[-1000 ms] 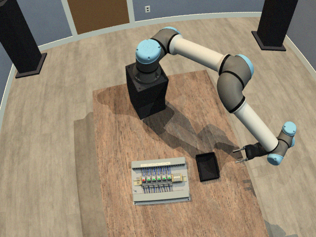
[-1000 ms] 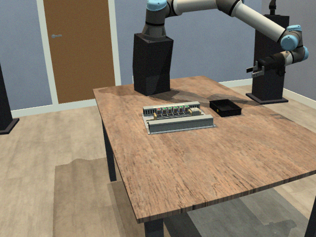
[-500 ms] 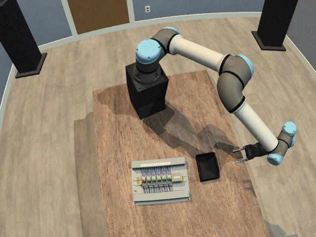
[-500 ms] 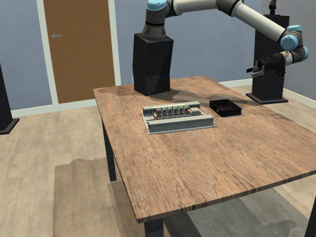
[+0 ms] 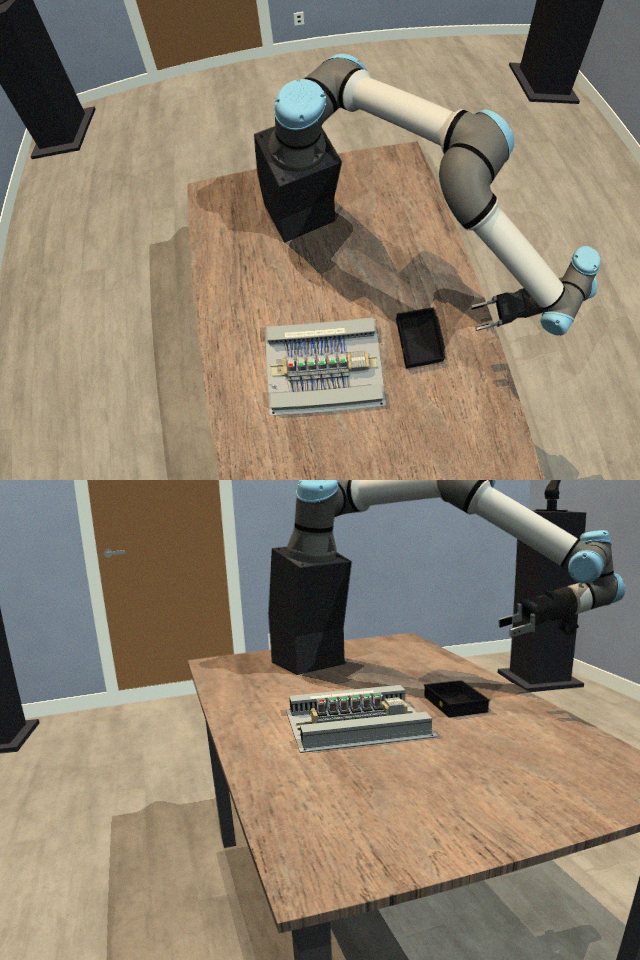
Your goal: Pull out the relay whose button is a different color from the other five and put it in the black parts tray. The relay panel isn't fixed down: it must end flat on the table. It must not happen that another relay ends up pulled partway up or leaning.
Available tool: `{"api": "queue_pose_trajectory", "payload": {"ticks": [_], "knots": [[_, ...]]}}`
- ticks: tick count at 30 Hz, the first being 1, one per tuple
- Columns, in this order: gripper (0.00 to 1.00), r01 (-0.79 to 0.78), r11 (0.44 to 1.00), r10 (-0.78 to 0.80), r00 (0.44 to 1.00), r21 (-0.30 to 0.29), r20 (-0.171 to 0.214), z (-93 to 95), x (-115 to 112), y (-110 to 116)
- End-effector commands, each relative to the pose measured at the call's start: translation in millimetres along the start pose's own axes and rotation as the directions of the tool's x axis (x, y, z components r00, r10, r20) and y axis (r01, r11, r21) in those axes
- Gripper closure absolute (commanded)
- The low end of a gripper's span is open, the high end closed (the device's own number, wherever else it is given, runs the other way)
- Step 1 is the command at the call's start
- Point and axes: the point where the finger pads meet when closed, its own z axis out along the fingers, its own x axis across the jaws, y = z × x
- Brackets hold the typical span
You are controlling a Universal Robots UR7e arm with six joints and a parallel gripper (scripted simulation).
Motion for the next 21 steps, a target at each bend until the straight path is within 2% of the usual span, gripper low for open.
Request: {"api": "queue_pose_trajectory", "payload": {"ticks": [1, 21], "knots": [[0.02, -0.006, 1.0, 0.006, 1.0, 0.002, 0.001, -0.1, 0.5, 1.5], [0.02, -0.042, 0.999, 0.042, 0.999, 0.01, 0.016, 3.7, 3.3, 5.4]]}}
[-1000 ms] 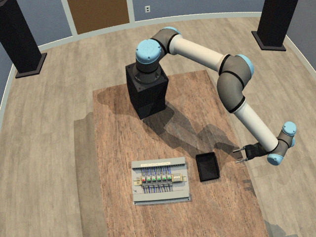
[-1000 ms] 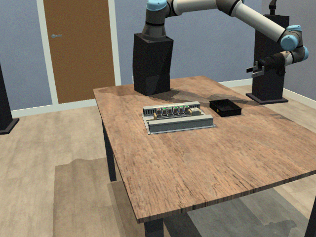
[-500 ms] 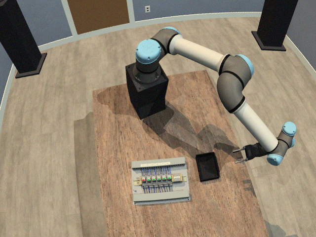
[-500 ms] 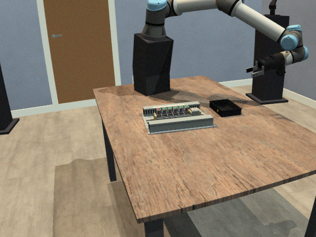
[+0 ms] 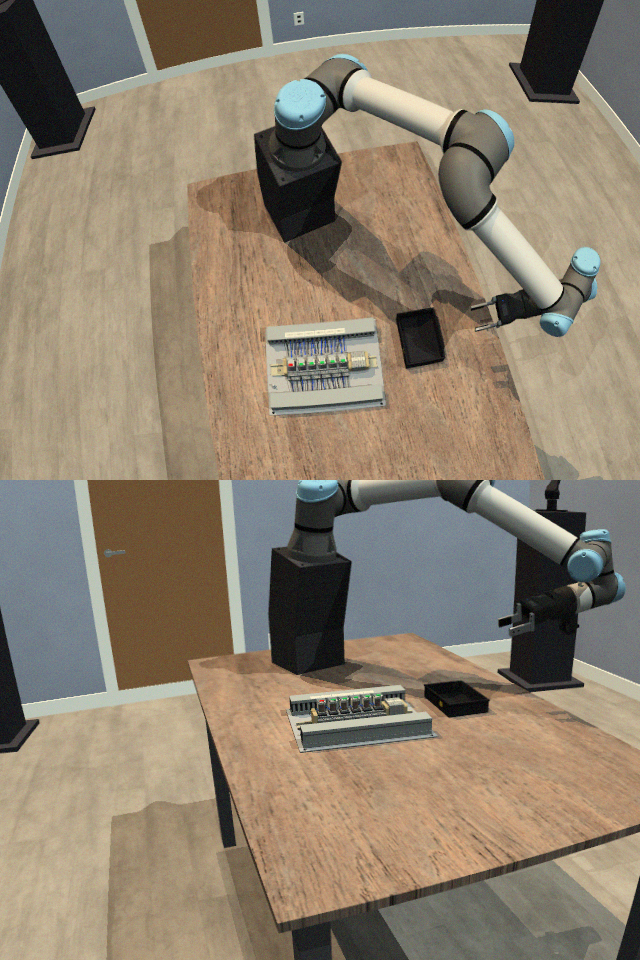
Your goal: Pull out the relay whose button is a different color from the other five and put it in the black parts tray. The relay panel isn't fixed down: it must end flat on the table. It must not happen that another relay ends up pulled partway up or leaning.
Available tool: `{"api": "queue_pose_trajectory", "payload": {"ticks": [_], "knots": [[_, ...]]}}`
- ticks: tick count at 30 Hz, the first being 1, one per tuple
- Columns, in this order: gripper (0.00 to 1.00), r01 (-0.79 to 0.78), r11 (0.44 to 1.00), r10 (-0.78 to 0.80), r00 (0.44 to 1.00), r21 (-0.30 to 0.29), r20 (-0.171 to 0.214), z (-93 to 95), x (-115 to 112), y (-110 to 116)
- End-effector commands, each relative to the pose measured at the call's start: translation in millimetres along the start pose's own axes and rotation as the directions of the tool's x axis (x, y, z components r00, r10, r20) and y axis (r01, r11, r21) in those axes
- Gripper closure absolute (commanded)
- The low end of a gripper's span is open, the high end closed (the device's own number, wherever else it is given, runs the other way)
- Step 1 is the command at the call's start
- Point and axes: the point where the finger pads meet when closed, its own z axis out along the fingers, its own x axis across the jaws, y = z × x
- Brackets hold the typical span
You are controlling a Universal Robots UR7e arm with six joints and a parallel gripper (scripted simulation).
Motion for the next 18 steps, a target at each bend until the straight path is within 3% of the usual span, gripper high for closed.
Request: {"api": "queue_pose_trajectory", "payload": {"ticks": [1, 18], "knots": [[0.02, -0.017, 1.0, 0.017, 1.0, 0.005, 0.006, 1.1, 1.5, 2.7], [0.02, -0.081, 0.997, 0.08, 0.996, 0.016, 0.031, 7.8, 6.4, 9.5]]}}
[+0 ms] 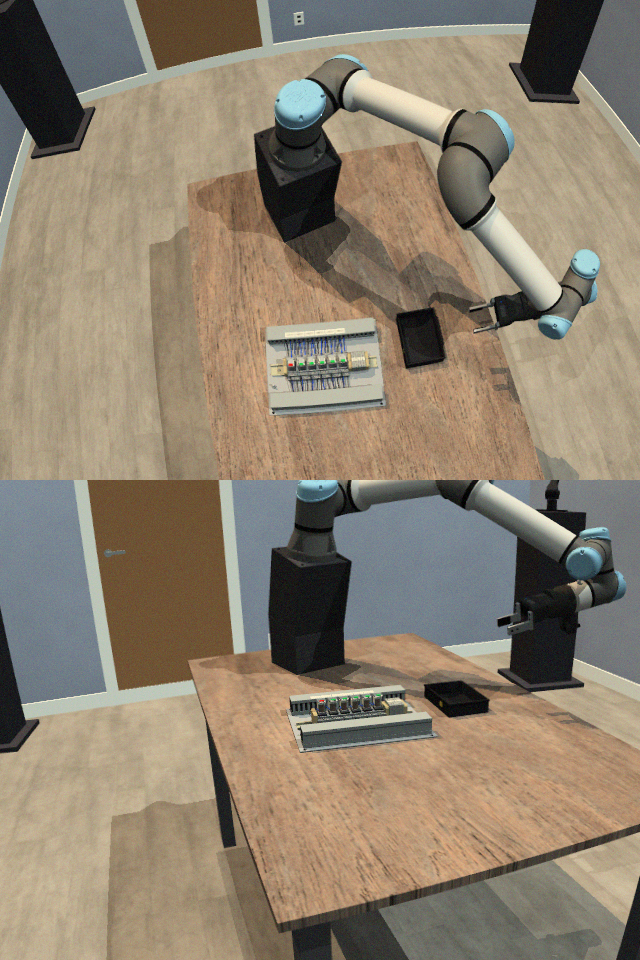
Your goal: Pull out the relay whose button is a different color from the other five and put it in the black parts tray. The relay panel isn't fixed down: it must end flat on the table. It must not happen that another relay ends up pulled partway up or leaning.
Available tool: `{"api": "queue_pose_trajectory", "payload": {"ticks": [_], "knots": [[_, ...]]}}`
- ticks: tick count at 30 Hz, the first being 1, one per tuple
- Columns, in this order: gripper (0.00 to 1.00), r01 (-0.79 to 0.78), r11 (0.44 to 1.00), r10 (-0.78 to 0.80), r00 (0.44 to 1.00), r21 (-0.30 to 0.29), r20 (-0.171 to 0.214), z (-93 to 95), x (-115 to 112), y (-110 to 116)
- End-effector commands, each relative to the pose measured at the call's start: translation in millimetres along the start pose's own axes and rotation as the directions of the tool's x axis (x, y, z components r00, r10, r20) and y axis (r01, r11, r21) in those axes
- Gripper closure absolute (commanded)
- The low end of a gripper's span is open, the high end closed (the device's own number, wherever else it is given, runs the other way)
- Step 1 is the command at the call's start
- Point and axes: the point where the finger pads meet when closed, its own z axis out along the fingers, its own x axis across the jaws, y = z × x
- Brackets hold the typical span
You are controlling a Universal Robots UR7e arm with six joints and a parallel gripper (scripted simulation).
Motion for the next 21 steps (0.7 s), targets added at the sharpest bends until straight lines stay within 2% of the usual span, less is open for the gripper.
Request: {"api": "queue_pose_trajectory", "payload": {"ticks": [1, 21], "knots": [[0.02, -0.031, 1.0, 0.031, 0.999, 0.007, 0.011, 2.4, 3, 4], [0.02, -0.138, 0.99, 0.137, 0.989, 0.023, 0.056, 13.7, 11, 15]]}}
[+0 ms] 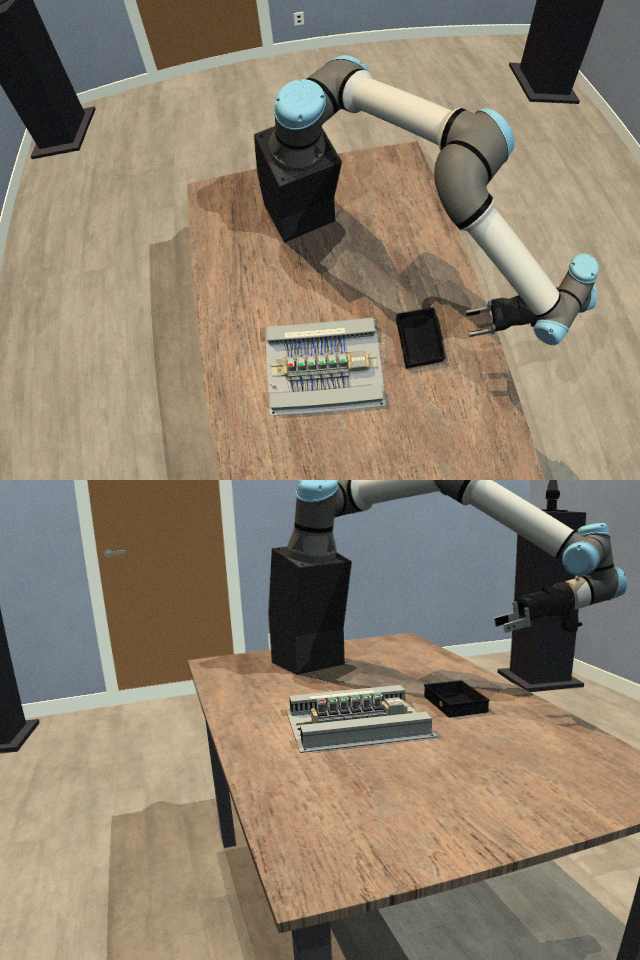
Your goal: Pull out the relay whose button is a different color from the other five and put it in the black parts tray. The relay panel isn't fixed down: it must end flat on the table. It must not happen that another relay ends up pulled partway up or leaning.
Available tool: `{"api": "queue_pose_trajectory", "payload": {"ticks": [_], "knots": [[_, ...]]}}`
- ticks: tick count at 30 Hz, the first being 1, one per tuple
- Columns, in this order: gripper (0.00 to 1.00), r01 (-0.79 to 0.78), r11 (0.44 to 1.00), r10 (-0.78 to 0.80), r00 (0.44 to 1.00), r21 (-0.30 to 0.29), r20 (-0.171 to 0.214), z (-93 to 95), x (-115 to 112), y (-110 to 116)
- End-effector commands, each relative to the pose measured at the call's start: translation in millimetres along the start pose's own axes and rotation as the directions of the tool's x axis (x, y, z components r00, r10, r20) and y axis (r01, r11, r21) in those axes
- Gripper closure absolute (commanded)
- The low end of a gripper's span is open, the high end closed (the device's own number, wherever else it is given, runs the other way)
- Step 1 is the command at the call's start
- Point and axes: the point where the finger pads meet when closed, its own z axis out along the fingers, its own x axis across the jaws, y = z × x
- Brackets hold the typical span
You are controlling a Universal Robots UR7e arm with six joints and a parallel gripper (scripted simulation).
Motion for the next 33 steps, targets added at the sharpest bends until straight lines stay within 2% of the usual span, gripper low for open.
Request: {"api": "queue_pose_trajectory", "payload": {"ticks": [1, 17, 33], "knots": [[0.02, -0.034, 0.999, 0.033, 0.999, 0.007, 0.012, 2.6, 3, 4], [0.02, -0.164, 0.986, 0.162, 0.984, 0.02, 0.068, 15.9, 15, 17], [0.02, -0.335, 0.942, 0.329, 0.933, 0.018, 0.145, 34.5, 29, 35]]}}
